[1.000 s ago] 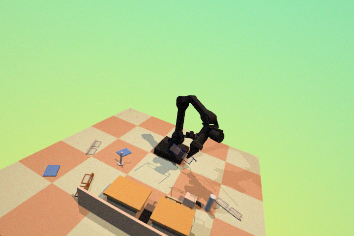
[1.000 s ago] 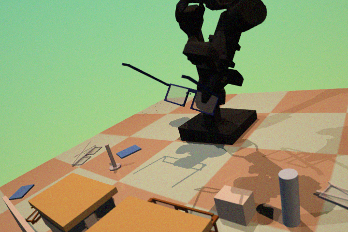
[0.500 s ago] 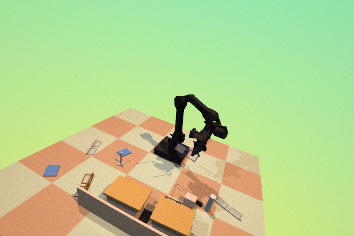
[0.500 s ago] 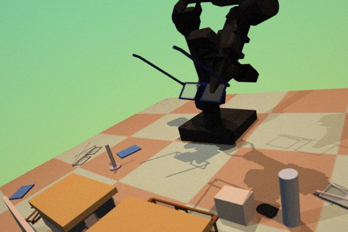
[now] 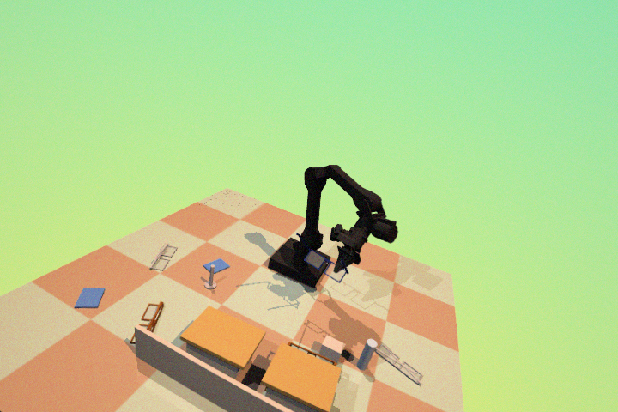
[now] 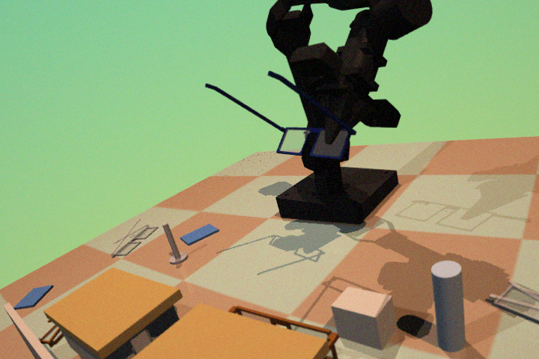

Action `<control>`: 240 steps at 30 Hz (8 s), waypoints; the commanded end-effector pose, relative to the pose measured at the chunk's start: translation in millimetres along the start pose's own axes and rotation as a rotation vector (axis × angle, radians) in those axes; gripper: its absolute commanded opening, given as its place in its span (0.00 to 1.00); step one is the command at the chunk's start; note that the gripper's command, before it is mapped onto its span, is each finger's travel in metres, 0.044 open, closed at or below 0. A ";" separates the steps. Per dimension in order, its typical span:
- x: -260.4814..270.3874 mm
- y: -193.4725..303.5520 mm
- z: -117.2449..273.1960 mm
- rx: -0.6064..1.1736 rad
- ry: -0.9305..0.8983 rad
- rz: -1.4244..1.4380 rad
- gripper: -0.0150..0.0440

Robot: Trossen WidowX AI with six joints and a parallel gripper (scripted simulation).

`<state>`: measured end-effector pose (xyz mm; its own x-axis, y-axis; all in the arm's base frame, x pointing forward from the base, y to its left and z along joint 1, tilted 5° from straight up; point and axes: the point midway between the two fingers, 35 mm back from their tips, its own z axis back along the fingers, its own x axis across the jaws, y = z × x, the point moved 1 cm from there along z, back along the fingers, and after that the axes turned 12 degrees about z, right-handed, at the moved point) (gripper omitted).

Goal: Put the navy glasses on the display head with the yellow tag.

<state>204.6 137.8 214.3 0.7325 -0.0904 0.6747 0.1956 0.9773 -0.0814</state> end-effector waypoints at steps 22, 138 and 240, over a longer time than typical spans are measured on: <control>2.6 -23.9 -36.4 -0.072 0.192 0.125 0.25; -27.7 -136.4 -179.3 0.275 0.687 0.254 0.25; 78.9 -119.6 -268.8 0.275 0.682 0.255 0.25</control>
<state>411.5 -37.9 78.0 0.9896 0.1367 0.0459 -0.1397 0.9877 0.0698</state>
